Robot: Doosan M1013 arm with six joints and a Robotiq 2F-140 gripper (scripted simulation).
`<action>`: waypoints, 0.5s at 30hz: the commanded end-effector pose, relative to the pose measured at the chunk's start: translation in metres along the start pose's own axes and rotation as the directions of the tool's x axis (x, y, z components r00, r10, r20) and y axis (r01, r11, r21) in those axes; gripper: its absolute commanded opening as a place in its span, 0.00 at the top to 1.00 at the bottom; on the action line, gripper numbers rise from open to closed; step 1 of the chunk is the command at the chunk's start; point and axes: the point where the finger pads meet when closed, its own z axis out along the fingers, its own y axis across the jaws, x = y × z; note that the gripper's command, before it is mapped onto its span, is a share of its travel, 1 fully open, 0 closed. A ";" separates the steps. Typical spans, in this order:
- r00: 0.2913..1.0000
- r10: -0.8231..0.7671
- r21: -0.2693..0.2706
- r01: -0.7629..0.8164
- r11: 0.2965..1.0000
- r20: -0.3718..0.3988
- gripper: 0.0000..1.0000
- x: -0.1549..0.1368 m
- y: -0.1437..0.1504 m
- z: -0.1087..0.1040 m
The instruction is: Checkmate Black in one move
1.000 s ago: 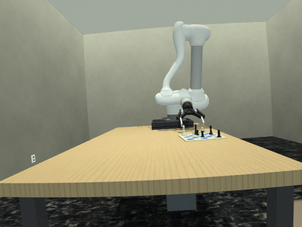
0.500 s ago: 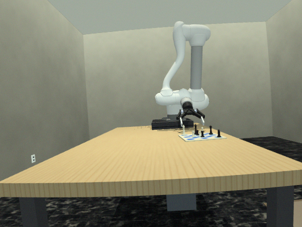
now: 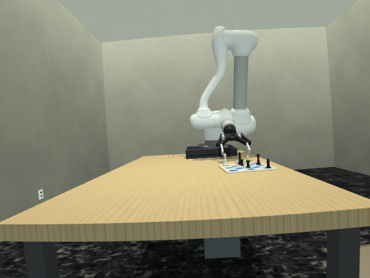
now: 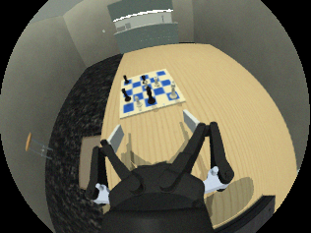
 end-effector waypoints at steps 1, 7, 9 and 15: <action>1.000 0.000 0.000 0.000 1.000 0.000 0.00 0.000 0.000 0.000; 1.000 0.000 0.000 0.000 1.000 0.001 0.00 0.001 0.000 -0.001; 1.000 0.001 0.000 -0.001 1.000 0.003 0.00 0.003 0.000 -0.002; 1.000 0.001 0.000 -0.001 1.000 0.004 0.00 0.025 0.000 -0.018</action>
